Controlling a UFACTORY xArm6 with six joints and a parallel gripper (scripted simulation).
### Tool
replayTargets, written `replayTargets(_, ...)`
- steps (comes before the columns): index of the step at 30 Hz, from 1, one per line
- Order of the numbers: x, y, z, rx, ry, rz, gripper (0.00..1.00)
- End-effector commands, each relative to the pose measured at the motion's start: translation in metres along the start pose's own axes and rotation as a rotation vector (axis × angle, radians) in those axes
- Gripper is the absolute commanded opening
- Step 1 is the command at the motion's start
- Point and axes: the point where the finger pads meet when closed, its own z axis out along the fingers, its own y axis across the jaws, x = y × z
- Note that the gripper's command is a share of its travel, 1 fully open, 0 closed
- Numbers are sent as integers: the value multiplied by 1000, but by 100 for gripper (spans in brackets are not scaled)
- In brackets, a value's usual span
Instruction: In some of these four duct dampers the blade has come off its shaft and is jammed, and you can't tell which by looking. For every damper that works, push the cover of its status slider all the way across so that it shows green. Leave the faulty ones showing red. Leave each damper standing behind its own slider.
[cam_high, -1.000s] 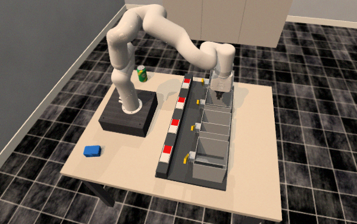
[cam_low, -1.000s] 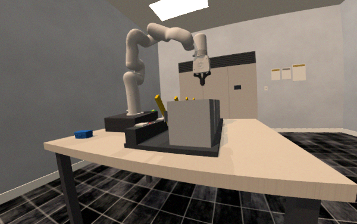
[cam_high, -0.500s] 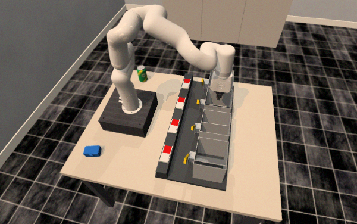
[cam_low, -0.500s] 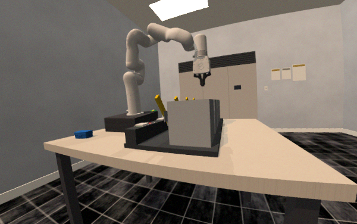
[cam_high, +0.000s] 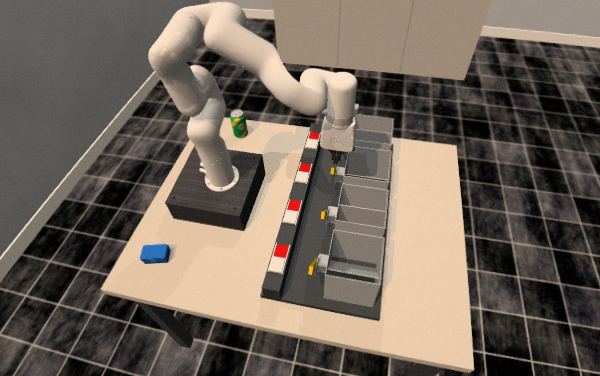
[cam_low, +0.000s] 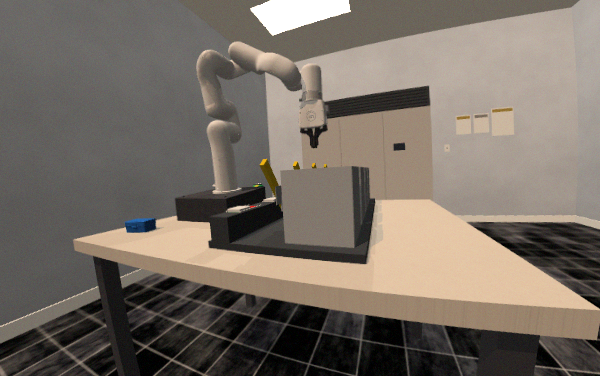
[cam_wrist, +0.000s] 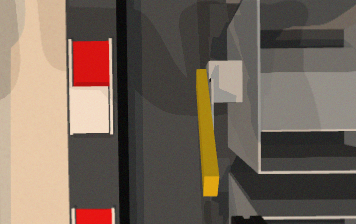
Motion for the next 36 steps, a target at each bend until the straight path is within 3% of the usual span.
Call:
replayTargets(1, 0, -31, -5, -17, 1, 1, 0)
replayTargets(13, 0, -129, -2, -17, 1, 1, 0)
replayTargets(25, 0, -130, 0, -17, 1, 1, 0)
replayTargets(36, 0, -130, 16, -17, 1, 1, 0)
